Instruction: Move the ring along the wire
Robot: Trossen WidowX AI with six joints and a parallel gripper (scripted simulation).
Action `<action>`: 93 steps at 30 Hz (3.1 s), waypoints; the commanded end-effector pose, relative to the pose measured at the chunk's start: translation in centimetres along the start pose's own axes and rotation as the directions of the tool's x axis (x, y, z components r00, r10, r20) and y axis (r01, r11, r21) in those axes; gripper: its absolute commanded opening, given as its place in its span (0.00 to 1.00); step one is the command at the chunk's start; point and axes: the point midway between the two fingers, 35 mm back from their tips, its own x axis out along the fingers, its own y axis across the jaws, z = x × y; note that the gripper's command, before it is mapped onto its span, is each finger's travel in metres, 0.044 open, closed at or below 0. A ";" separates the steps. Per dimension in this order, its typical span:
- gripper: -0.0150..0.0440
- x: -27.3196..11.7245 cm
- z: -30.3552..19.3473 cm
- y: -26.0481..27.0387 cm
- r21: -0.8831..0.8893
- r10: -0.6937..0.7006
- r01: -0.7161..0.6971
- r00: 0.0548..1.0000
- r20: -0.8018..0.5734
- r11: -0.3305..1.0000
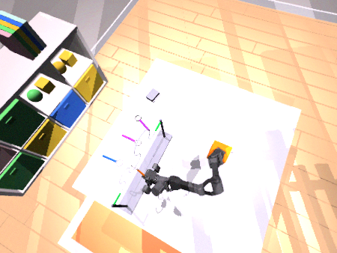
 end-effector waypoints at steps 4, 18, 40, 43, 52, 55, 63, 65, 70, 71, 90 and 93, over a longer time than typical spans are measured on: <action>0.00 -0.5 0.2 -1.5 -0.071 -0.031 0.030 1.000 -0.006 0.997; 0.00 -0.8 0.4 -3.5 -0.116 -0.058 0.057 0.998 -0.008 0.992; 0.00 -1.7 1.1 -7.8 -0.274 -0.150 0.142 0.989 -0.009 0.951; 0.00 -1.9 1.3 -8.7 -0.316 -0.175 0.164 0.985 -0.006 0.934; 0.00 -2.9 2.4 -11.2 -0.455 -0.259 0.234 0.966 0.010 0.859; 0.00 -3.3 2.9 -12.2 -0.508 -0.291 0.260 0.957 0.020 0.821; 0.00 -4.5 4.7 -14.4 -0.642 -0.375 0.322 0.925 0.058 0.696; 0.00 -4.9 5.2 -14.9 -0.673 -0.394 0.335 0.916 0.070 0.659; 0.00 -5.8 6.6 -16.0 -0.744 -0.440 0.363 0.892 0.104 0.561; 0.00 -6.0 6.9 -16.2 -0.757 -0.449 0.368 0.887 0.111 0.540; 0.00 -9.2 12.3 -18.2 -0.901 -0.554 0.404 0.791 0.258 0.157; 0.00 -9.7 13.0 -18.2 -0.910 -0.563 0.403 0.777 0.281 0.102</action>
